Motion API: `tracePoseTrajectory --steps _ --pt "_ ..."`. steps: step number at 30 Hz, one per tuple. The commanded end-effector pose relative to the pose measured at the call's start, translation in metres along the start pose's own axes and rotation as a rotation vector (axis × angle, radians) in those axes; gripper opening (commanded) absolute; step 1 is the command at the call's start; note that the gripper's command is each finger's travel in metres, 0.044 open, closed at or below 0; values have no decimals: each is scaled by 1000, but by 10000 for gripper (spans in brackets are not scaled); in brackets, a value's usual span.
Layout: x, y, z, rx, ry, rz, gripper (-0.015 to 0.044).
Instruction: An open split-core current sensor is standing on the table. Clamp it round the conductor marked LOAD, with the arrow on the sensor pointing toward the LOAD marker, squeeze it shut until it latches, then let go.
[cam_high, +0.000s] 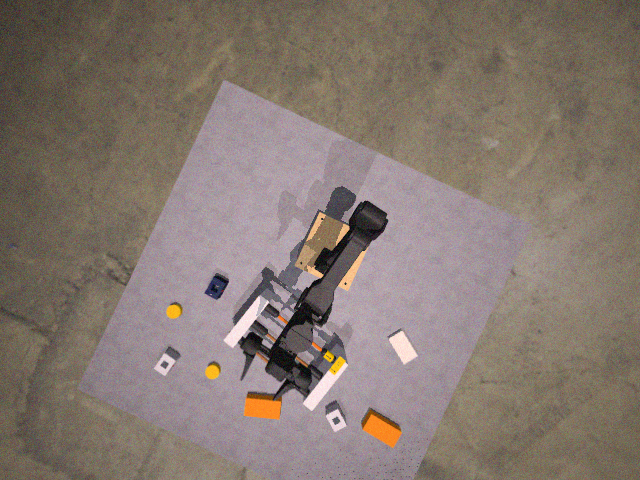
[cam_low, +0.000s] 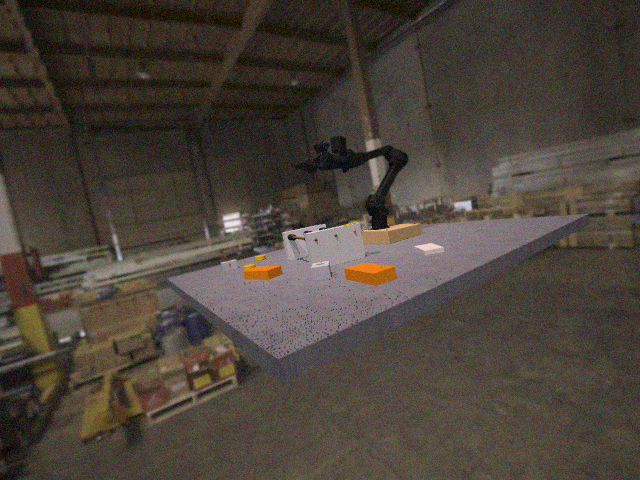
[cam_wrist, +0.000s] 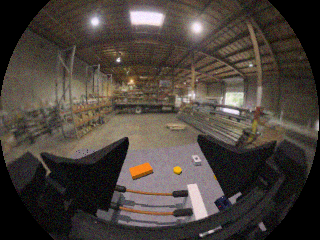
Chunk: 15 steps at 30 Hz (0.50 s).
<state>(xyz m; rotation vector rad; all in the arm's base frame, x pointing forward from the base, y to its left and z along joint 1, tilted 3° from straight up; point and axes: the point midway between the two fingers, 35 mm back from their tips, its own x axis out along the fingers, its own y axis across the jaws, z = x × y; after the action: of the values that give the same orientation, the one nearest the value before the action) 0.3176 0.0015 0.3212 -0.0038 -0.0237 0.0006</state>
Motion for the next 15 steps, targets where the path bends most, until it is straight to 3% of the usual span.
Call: tracePoseTrajectory --steps 1,6,15 --pt "11 30 -23 -5 150 99 440" --pt "9 95 -74 -67 503 299 440" --pt "-46 170 -131 -254 996 558 440"
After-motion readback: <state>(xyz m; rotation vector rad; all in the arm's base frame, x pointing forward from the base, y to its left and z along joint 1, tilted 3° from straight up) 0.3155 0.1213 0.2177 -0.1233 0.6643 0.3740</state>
